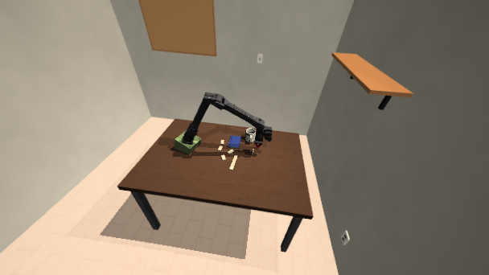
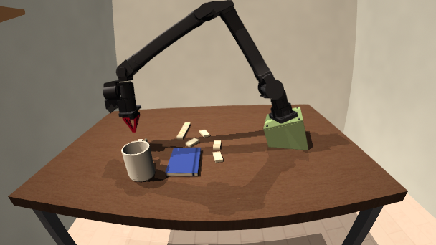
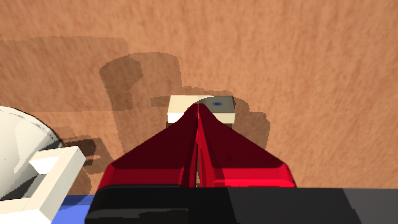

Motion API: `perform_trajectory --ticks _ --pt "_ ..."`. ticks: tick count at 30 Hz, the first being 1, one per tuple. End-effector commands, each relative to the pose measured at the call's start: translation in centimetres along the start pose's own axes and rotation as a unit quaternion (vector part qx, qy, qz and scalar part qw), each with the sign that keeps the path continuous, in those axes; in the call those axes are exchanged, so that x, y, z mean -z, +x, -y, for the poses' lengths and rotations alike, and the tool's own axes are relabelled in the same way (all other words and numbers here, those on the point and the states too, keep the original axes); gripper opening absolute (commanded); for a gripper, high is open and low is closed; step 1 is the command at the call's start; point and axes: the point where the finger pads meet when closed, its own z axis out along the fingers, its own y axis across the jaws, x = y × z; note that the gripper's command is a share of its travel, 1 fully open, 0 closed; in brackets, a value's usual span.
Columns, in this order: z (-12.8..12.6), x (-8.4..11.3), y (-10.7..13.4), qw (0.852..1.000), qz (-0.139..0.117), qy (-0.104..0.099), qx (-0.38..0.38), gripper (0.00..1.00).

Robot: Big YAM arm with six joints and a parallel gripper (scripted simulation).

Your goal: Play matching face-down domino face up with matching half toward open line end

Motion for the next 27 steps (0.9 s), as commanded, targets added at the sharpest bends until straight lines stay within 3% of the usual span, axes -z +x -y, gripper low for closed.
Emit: perform_trajectory --ticks 1,8,9,18,25,26,27 --pt "0.4 1.9 -3.0 0.999 0.032 -0.003 -0.003 0.0" --pt "0.4 1.9 -3.0 0.999 0.032 -0.003 -0.003 0.0" --pt "0.0 0.4 -0.6 1.0 0.009 -0.001 0.0 0.0" --pt "0.4 -1.0 -3.0 1.0 0.031 -0.003 0.0 0.0" --pt "0.4 -1.0 -3.0 1.0 0.031 -0.003 0.0 0.0" --pt "0.1 -2.2 -1.0 1.0 0.009 -0.001 0.001 0.0" --pt "0.1 -2.3 -1.2 1.0 0.011 -0.001 0.001 0.0"
